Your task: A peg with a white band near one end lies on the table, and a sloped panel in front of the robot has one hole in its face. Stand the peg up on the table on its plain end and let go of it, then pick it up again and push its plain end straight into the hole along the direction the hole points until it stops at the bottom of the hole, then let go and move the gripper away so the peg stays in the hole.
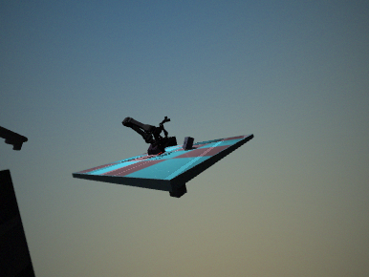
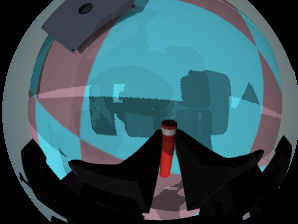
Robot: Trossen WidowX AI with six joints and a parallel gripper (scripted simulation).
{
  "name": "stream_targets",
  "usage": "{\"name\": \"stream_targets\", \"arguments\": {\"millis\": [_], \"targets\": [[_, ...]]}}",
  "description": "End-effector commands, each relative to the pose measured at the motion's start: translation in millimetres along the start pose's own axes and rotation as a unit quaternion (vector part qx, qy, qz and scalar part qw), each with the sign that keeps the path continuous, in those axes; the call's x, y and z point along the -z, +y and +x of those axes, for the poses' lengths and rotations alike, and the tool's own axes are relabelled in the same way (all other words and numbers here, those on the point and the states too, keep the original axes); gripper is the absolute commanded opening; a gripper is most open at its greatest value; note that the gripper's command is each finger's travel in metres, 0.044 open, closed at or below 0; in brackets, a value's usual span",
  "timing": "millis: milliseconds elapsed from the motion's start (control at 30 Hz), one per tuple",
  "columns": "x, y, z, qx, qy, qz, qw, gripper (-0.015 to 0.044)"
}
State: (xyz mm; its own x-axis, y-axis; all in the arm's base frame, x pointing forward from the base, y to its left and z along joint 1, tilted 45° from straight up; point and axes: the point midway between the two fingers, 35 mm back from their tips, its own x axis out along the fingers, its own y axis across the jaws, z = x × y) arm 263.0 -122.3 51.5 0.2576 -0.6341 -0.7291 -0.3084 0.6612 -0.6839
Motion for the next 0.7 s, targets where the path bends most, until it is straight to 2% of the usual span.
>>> {"name": "stream_targets", "arguments": {"millis": [0,667], "targets": [[2.7,1.2,-2.6,-0.001,-0.02,-0.002,1.0,0.0049],[10.3,1.1,-13.6,-0.001,-0.106,-0.002,0.994,0.0049]]}}
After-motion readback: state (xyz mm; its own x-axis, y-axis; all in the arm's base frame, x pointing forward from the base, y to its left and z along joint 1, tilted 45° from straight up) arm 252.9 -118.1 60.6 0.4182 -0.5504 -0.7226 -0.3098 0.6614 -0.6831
